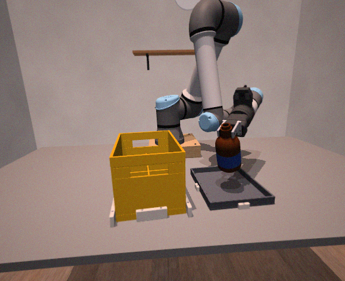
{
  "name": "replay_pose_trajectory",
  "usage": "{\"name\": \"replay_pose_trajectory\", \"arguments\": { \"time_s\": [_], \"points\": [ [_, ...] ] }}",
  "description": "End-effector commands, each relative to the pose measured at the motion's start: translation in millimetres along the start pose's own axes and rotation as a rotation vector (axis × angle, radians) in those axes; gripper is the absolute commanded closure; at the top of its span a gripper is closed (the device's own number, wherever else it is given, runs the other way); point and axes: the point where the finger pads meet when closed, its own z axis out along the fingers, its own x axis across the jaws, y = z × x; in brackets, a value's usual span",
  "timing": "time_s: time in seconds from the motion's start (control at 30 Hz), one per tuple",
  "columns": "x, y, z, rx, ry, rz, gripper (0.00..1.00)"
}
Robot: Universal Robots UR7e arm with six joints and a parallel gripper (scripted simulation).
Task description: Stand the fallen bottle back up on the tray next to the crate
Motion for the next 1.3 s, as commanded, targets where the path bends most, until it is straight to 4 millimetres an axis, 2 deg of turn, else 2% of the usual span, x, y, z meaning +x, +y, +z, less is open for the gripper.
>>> {"name": "replay_pose_trajectory", "arguments": {
  "time_s": [0.0,0.63,1.27],
  "points": [
    [-1,-1,0,0.002,-0.002,0.003,1.00],
    [-1,2,1,0.002,-0.001,0.002,1.00],
    [-2,14,6,0.002,-0.001,0.003,1.00]
  ]
}}
